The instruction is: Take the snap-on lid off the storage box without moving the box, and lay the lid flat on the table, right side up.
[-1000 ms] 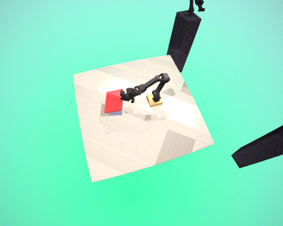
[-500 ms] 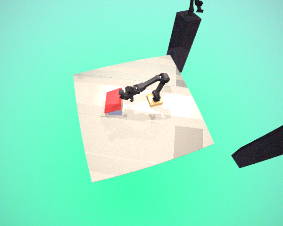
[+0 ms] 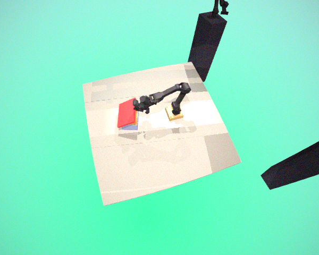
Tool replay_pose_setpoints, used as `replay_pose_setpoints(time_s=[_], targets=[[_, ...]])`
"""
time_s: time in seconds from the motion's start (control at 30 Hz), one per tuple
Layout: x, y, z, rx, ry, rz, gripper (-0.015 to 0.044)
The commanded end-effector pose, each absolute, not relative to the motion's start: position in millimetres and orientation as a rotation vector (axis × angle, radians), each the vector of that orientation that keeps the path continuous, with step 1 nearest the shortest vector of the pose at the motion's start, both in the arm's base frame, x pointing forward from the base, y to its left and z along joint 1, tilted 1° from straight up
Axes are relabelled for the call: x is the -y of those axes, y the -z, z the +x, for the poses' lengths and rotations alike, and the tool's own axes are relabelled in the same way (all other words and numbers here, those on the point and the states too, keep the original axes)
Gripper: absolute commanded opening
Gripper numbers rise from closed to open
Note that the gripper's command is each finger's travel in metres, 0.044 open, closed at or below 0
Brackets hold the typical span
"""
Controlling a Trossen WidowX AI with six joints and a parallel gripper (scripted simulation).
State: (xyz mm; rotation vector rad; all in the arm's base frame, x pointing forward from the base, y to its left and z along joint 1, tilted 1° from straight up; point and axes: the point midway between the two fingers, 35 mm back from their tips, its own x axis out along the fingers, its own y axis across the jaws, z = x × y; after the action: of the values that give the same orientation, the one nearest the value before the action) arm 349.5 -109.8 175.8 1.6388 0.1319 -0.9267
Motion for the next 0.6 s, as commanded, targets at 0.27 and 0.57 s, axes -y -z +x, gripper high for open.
replay_pose_setpoints(time_s=[0.27,0.57], targets=[[110.7,-195.7,352.8,-0.128,0.916,1.637,0.0000],[110.4,-207.4,352.5,-0.128,0.916,1.637,0.0000]])
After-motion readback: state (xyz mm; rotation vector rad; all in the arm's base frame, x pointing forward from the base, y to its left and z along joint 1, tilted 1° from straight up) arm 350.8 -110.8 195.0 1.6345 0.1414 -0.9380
